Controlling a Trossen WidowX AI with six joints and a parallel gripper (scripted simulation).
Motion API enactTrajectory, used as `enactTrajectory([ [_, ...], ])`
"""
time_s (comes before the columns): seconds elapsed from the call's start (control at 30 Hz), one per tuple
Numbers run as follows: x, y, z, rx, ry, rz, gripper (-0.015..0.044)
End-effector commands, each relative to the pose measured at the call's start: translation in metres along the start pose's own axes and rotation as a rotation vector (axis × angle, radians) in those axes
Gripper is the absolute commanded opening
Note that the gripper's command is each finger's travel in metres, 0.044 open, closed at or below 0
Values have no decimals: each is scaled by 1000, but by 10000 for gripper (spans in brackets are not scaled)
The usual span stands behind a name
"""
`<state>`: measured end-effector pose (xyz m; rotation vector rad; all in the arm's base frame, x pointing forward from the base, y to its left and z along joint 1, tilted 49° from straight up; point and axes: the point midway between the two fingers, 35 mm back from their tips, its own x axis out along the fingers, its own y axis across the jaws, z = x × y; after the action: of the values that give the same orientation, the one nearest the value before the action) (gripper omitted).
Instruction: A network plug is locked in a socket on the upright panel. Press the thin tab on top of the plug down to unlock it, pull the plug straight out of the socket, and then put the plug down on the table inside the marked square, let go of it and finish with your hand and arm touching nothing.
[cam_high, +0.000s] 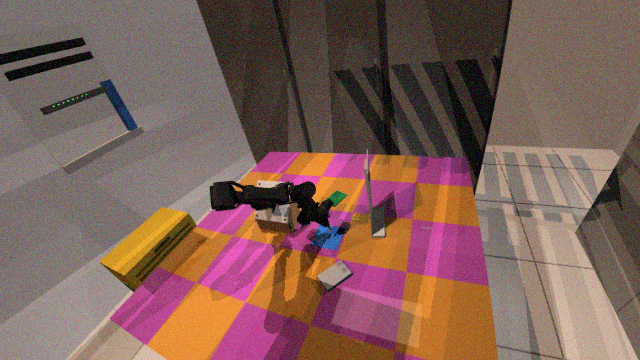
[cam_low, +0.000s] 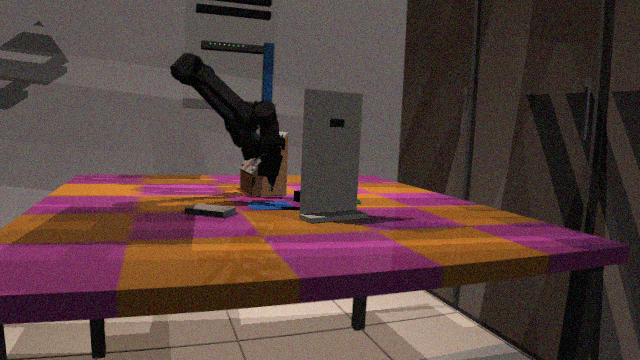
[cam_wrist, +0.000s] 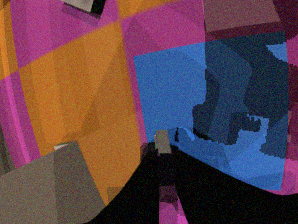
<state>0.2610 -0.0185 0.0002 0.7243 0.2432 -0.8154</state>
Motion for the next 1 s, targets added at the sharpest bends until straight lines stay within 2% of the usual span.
enactTrajectory([
  [0.0,3,-3,-1,-8,4,-5,0],
  [0.97,19,-15,-1,-9,4,-5,0],
])
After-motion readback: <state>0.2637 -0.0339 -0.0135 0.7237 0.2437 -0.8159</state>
